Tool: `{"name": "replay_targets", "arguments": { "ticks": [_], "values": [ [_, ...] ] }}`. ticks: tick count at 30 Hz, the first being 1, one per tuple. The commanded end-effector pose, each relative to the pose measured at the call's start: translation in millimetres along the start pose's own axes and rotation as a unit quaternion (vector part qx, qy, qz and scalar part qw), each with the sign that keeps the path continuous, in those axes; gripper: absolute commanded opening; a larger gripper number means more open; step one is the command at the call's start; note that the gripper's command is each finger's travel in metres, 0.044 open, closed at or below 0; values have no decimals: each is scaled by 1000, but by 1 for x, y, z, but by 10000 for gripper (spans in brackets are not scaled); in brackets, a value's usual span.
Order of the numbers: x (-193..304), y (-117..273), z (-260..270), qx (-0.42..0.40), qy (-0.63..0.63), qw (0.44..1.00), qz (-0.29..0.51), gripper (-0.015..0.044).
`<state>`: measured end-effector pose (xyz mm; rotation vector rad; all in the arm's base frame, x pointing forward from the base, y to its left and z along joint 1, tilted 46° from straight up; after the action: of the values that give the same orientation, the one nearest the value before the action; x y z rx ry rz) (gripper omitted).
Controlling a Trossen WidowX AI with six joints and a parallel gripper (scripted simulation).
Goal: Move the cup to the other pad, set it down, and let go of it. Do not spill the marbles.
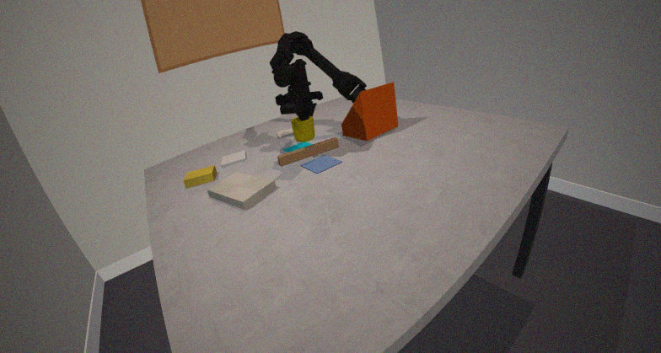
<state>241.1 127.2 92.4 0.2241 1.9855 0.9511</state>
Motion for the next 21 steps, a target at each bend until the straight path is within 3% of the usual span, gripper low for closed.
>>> {"name": "replay_targets", "arguments": {
  "ticks": [1,21],
  "values": [
    [-5,-1,-6,3,3,1000,-1,0],
    [-36,0,-33,4,3,1000,-2,0]
  ]
}}
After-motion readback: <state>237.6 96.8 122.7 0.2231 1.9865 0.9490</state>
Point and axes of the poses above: the point midway between the two fingers, 35 mm back from their tips, its own y axis back along the fingers, its own z axis across the jaws, x = y × z, the point moved 8 cm from there along y, back along the fingers
